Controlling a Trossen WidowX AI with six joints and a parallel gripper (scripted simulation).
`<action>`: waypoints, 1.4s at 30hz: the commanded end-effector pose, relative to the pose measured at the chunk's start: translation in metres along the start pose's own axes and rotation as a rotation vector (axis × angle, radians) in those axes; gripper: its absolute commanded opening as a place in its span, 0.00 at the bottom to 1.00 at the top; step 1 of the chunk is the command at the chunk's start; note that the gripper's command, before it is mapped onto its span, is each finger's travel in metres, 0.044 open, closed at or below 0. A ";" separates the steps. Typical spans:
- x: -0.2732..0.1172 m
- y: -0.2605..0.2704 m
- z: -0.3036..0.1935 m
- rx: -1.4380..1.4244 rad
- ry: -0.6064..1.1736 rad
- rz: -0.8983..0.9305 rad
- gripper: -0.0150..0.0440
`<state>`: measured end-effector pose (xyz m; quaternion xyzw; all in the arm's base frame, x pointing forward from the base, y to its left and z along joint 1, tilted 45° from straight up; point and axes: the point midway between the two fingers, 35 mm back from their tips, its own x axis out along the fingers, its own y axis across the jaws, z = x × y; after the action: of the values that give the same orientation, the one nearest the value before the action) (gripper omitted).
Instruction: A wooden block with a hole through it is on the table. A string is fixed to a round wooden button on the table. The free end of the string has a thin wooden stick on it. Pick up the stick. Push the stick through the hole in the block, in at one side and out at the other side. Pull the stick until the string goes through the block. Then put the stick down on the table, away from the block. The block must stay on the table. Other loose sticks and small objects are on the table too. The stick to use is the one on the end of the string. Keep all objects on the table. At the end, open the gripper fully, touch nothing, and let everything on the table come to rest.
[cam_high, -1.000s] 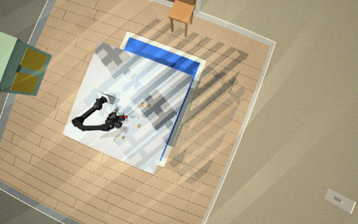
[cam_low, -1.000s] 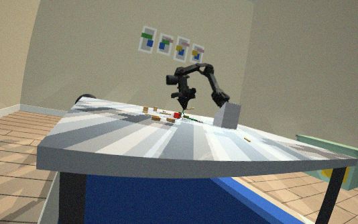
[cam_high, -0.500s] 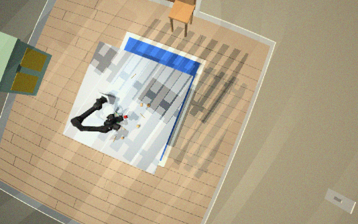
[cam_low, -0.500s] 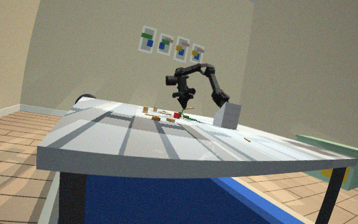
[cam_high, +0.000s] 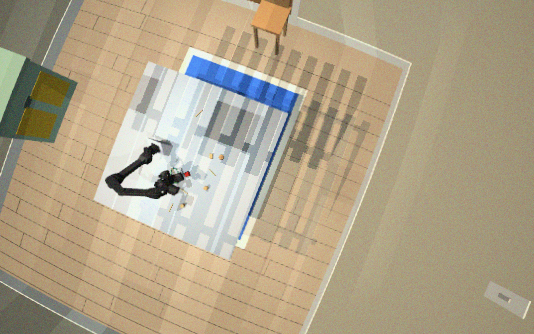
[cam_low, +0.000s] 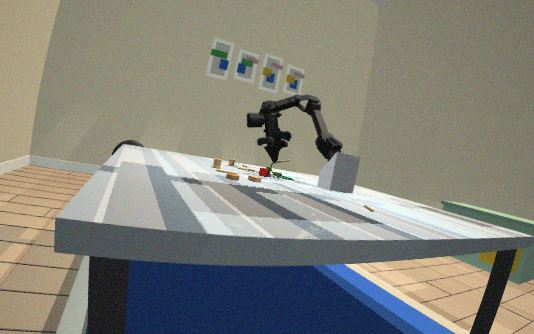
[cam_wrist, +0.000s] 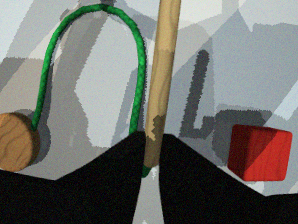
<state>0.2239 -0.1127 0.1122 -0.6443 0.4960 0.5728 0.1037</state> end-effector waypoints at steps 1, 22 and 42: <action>-0.001 -0.002 -0.005 0.002 0.009 -0.001 0.25; -0.010 -0.008 -0.029 -0.001 0.051 -0.012 0.25; -0.018 -0.013 -0.053 0.001 0.092 -0.021 0.25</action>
<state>0.2659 -0.1314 0.1376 -0.6732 0.4932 0.5435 0.0904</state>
